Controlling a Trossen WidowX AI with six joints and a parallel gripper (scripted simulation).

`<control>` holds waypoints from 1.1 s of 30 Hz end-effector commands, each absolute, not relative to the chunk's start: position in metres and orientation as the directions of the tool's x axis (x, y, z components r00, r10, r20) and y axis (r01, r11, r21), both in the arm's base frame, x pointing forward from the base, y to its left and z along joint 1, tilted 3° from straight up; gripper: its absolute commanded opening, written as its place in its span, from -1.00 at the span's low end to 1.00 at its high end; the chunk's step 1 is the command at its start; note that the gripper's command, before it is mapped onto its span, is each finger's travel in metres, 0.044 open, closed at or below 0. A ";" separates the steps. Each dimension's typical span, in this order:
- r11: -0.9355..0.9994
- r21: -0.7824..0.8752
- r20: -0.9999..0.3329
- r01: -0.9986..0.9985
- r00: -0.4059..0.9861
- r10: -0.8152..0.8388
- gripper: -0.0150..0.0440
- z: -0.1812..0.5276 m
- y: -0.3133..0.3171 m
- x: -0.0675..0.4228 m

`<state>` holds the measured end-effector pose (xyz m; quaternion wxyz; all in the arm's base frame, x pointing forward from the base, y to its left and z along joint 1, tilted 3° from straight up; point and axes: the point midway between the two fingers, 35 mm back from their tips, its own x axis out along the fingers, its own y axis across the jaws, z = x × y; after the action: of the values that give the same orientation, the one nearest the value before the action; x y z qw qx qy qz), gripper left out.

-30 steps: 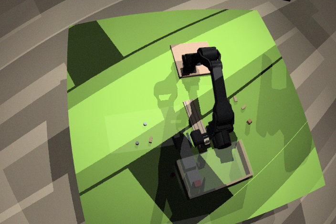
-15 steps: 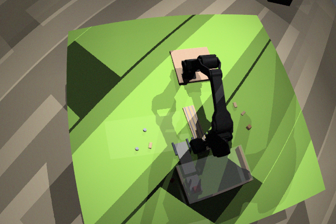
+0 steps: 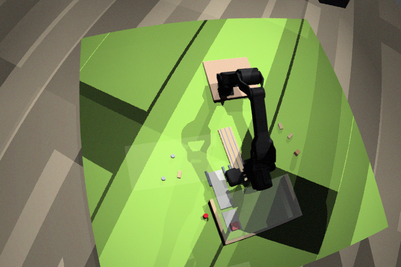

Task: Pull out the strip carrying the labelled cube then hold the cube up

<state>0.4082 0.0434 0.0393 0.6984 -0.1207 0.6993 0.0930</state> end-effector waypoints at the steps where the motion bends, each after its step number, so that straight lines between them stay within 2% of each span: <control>1: 0.954 -0.035 -0.999 -0.297 0.000 -0.037 0.36 0.030 0.043 0.406; 8: 0.954 -0.035 -0.999 -0.297 0.000 -0.037 0.36 0.027 0.043 0.406; 12: 0.954 -0.038 -0.999 -0.298 0.002 -0.039 0.00 0.029 0.043 0.407; 20: 0.954 -0.038 -0.999 -0.298 0.002 -0.039 -0.18 0.029 0.043 0.407; 24: 0.954 -0.038 -0.999 -0.298 0.002 -0.039 -0.49 0.031 0.043 0.405; 33: 0.954 -0.036 -0.999 -0.298 -0.001 -0.038 -0.49 0.056 0.040 0.373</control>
<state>0.3859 0.0412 0.0450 0.6956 -0.1212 0.7019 0.0935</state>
